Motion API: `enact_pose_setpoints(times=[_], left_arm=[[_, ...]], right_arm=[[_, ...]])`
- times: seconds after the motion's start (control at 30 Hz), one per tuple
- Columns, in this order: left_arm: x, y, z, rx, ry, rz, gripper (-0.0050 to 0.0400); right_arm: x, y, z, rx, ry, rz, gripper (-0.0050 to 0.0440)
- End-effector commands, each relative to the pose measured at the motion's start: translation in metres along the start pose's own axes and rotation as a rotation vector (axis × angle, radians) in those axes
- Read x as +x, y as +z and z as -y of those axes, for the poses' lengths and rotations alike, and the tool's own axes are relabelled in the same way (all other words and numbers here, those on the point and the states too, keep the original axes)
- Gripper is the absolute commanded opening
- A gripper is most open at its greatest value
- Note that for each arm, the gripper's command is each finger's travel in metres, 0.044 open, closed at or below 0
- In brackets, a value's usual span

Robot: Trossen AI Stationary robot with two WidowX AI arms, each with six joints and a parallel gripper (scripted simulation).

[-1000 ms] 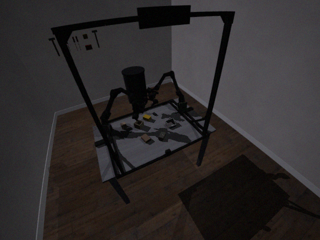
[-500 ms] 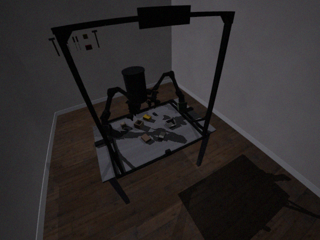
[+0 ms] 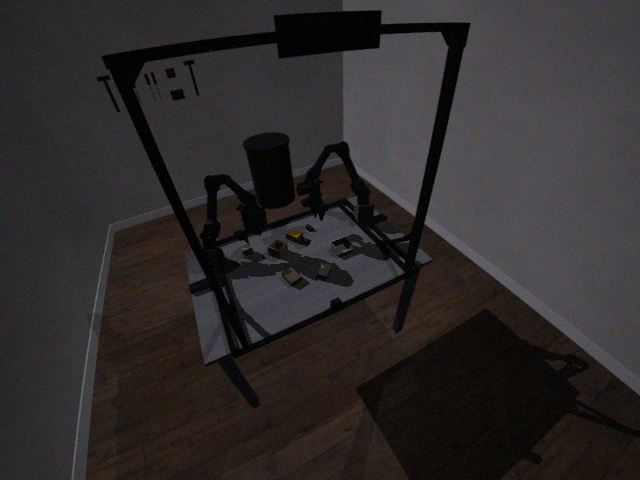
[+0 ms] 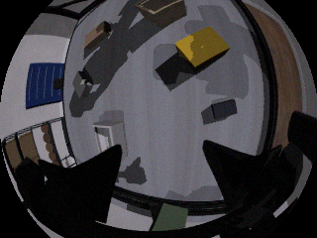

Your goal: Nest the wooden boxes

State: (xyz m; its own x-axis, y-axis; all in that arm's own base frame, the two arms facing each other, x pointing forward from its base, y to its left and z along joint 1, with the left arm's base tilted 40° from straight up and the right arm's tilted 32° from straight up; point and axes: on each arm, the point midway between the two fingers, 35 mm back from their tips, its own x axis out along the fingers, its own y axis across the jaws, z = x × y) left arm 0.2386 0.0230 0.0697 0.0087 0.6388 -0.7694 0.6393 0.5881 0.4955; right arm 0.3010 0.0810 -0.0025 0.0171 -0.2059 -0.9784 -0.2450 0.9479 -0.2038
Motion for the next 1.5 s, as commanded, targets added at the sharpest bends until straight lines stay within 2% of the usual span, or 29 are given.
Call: enact_pose_setpoints(times=[0.0, 0.13, 0.27, 0.47, 0.6, 0.97, 1.47], left_arm=[[0.01, -0.02, 0.019, 0.131, -0.007, -0.006, 0.04], [0.018, -0.035, 0.033, 0.239, -0.007, -0.005, 0.04], [0.022, -0.042, 0.039, 0.29, -0.007, -0.005, 0.04], [0.023, -0.043, 0.04, 0.295, -0.007, -0.005, 0.04], [0.039, -0.044, 0.04, 0.294, -0.006, -0.006, 0.04], [0.047, -0.043, 0.04, 0.295, -0.008, -0.005, 0.04], [0.071, -0.041, 0.04, 0.295, -0.009, -0.002, 0.04]], right_arm=[[-0.007, -0.012, -0.011, 0.096, -0.145, -0.049, 0.04], [-0.018, -0.023, -0.016, 0.191, -0.287, -0.05, 0.04], [-0.024, -0.027, -0.018, 0.224, -0.355, -0.036, 0.04], [-0.024, -0.027, -0.018, 0.227, -0.361, -0.035, 0.04], [-0.024, -0.027, -0.018, 0.227, -0.361, -0.035, 0.04], [-0.024, -0.027, -0.018, 0.227, -0.361, -0.035, 0.04], [-0.024, -0.027, -0.018, 0.227, -0.361, -0.035, 0.04]])
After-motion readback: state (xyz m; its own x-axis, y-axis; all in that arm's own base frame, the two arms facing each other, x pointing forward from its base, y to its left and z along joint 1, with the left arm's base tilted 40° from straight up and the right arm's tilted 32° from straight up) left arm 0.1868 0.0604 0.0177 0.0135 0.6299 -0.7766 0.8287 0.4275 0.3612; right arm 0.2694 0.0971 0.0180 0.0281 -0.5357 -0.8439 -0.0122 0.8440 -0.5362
